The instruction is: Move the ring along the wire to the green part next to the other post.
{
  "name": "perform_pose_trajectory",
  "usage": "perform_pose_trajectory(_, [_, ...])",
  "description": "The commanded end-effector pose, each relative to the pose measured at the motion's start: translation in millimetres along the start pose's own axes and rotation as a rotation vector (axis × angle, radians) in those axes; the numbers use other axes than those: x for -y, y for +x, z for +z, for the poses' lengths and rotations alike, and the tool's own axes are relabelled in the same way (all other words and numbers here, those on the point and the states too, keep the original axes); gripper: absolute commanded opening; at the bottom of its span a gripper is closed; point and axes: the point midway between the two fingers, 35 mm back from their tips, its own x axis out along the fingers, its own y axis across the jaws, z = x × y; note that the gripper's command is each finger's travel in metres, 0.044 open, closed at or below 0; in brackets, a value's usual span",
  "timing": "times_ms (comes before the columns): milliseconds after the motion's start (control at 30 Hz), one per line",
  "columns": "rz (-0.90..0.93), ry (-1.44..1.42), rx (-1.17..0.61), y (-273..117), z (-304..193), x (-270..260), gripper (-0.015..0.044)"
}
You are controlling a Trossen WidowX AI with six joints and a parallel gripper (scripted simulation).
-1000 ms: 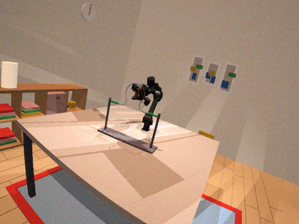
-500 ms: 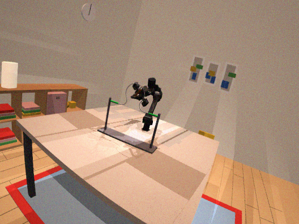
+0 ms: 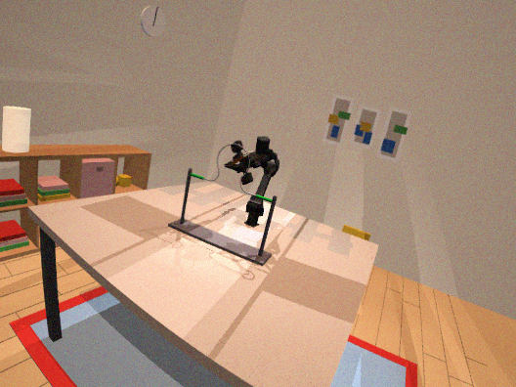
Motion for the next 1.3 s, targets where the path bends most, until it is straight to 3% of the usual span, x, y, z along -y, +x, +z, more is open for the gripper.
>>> perform_pose_trajectory(0, [-0.034, -0.054, 0.001, 0.5, -1.5, 0.8, -0.0150])
perform_pose_trajectory(1267, [-0.320, -0.503, 0.060, -0.6, 3.9, 19.9, -0.0150])
